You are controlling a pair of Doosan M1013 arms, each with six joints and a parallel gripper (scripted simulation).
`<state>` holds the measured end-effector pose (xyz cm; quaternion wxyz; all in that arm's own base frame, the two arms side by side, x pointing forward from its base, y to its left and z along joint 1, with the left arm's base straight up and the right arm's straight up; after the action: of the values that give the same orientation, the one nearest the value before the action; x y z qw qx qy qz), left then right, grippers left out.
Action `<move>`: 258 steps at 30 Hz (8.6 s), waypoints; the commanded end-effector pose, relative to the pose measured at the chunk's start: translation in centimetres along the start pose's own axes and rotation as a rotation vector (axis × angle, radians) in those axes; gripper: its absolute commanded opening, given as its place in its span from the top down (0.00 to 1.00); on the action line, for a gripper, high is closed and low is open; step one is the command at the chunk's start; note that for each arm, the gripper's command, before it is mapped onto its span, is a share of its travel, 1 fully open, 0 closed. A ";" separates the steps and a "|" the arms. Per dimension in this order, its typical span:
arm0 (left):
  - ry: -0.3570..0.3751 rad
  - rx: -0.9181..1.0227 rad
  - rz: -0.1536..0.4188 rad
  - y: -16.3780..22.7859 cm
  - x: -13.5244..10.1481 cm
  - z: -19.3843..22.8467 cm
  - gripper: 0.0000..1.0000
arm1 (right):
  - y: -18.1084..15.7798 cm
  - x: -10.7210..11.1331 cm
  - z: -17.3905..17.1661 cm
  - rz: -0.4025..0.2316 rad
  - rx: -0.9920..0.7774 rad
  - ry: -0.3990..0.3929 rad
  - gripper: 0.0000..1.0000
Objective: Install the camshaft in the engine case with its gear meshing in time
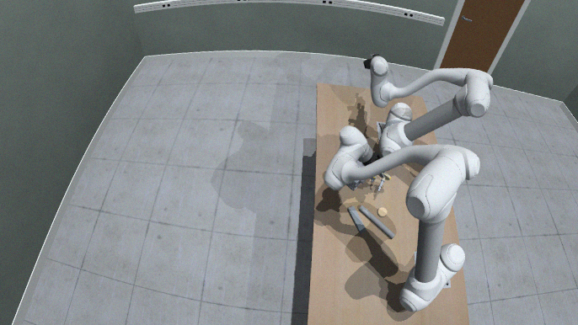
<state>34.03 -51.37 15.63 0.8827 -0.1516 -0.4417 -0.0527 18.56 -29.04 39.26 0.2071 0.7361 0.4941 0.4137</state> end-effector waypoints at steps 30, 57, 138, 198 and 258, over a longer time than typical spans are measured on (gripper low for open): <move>-0.001 -0.001 0.000 0.0 0.1 0.0 0.71 | 0.0 0.0 0.0 0.000 0.000 0.000 0.00; -0.044 -0.156 -0.013 0.7 0.4 0.4 0.71 | 0.0 0.0 0.0 0.000 0.000 0.000 0.00; -0.517 -1.836 -0.137 9.8 3.3 3.8 0.71 | 0.0 0.0 0.0 0.000 0.000 0.000 0.00; -0.516 -1.843 -0.133 11.4 -1.9 0.0 0.71 | 0.0 0.0 0.0 0.000 0.000 0.000 0.00; -0.515 -1.845 -0.133 11.1 -1.6 -0.5 0.71 | 0.0 0.0 0.0 0.000 0.000 0.000 0.00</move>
<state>35.91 -40.96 11.55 0.2873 -0.7683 -0.4143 -0.3943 18.56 -29.04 39.26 0.2071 0.7361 0.4941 0.4137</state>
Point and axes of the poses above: on each arm, the point where the finger pads meet when closed, its own x axis back along the fingers, its own y axis across the jaws, z = x × y, the point moved 3 cm from there along x, back along the fingers, and after that the axes turned 12 degrees about x, right-handed, at the moved point
